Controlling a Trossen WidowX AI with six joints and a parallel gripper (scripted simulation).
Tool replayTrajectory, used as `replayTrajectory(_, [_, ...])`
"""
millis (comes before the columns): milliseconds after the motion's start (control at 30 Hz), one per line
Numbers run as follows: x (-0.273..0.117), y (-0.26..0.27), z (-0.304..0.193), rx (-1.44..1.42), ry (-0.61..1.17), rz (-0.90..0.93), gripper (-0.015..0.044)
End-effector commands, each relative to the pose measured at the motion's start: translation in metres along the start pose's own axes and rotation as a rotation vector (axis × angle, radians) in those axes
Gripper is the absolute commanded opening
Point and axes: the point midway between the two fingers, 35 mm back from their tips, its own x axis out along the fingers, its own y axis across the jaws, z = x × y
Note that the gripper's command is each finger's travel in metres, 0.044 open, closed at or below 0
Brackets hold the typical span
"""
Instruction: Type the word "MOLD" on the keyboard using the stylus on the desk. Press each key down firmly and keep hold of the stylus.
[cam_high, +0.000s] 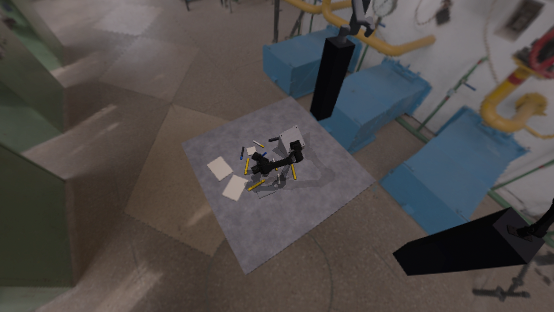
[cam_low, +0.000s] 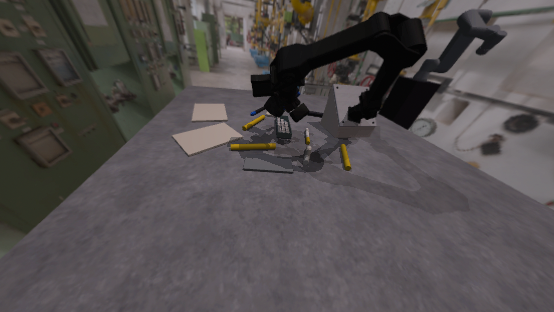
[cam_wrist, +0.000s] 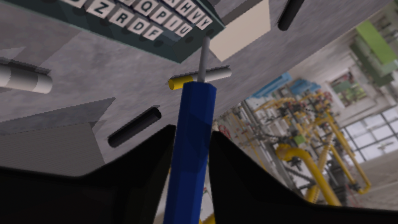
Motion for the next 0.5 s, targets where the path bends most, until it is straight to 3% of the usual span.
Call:
replayTrajectory(0, [-0.013,0.004,0.006,-0.164,-0.005,-0.038,0.0])
replayTrajectory(467, [-0.056,0.023,0.026,-0.741,0.0,-0.166,0.0])
